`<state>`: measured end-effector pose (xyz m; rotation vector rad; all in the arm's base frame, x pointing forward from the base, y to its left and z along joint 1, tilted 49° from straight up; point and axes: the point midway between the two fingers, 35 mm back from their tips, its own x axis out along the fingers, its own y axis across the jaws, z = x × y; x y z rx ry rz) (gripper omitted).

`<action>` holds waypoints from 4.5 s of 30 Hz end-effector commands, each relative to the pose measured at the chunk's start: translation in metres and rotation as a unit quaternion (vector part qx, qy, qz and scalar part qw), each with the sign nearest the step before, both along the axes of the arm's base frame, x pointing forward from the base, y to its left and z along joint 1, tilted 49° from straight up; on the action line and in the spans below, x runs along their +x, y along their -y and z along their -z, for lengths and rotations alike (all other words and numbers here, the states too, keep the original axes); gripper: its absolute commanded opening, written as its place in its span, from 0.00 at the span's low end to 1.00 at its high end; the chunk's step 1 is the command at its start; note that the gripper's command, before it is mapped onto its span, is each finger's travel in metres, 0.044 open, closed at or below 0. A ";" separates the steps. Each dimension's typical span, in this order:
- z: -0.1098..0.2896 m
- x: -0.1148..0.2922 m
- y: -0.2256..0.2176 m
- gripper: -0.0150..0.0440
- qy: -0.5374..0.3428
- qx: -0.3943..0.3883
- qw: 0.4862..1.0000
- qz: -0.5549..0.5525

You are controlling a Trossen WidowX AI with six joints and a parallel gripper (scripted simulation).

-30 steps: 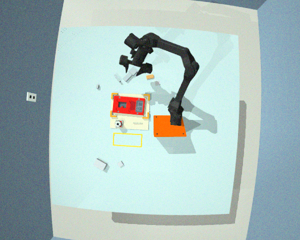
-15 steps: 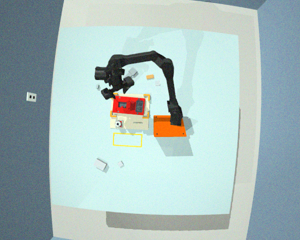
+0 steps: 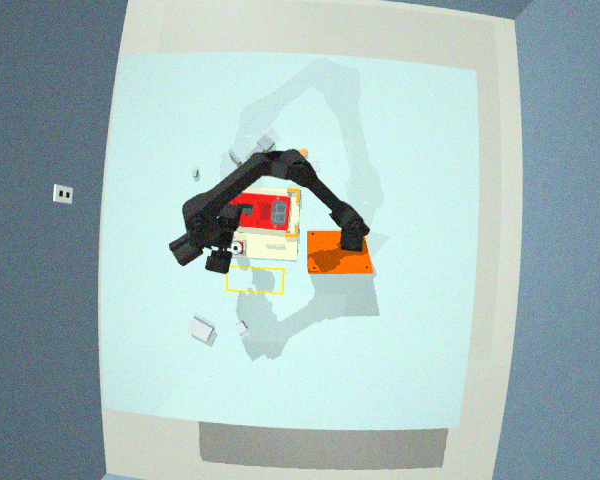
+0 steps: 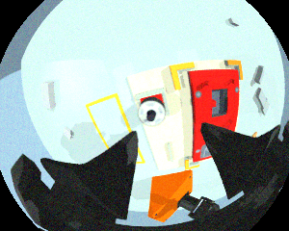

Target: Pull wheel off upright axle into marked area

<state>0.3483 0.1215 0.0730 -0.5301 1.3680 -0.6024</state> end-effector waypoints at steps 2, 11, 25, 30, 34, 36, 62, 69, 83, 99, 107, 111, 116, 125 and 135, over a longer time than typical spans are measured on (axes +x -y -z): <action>0.021 -0.007 -0.025 0.76 -0.032 -0.053 0.996 -0.068; 0.019 -0.006 -0.021 0.76 -0.032 -0.053 0.996 -0.068; 0.056 0.003 0.022 0.76 -0.031 -0.053 0.996 -0.069; 0.065 0.004 0.034 0.76 -0.031 -0.055 0.996 -0.068; 0.063 0.004 0.032 0.72 -0.033 -0.054 0.996 -0.065; 0.063 0.004 0.032 0.63 -0.033 -0.054 0.996 -0.065; 0.060 0.004 0.028 0.25 -0.032 -0.053 0.996 -0.065; 0.058 0.003 0.026 0.25 -0.032 -0.053 0.996 -0.065; 0.055 0.003 0.023 0.25 -0.032 -0.053 0.996 -0.066; 0.052 0.002 0.019 0.25 -0.032 -0.053 0.996 -0.066; 0.050 0.002 0.017 0.25 -0.032 -0.053 0.996 -0.067; 0.049 0.001 0.016 0.25 -0.032 -0.053 0.996 -0.067; 0.048 0.001 0.015 0.25 -0.032 -0.053 0.996 -0.067; 0.046 0.001 0.013 0.25 -0.032 -0.053 0.996 -0.067; 0.044 0.000 0.010 0.25 -0.032 -0.054 0.996 -0.067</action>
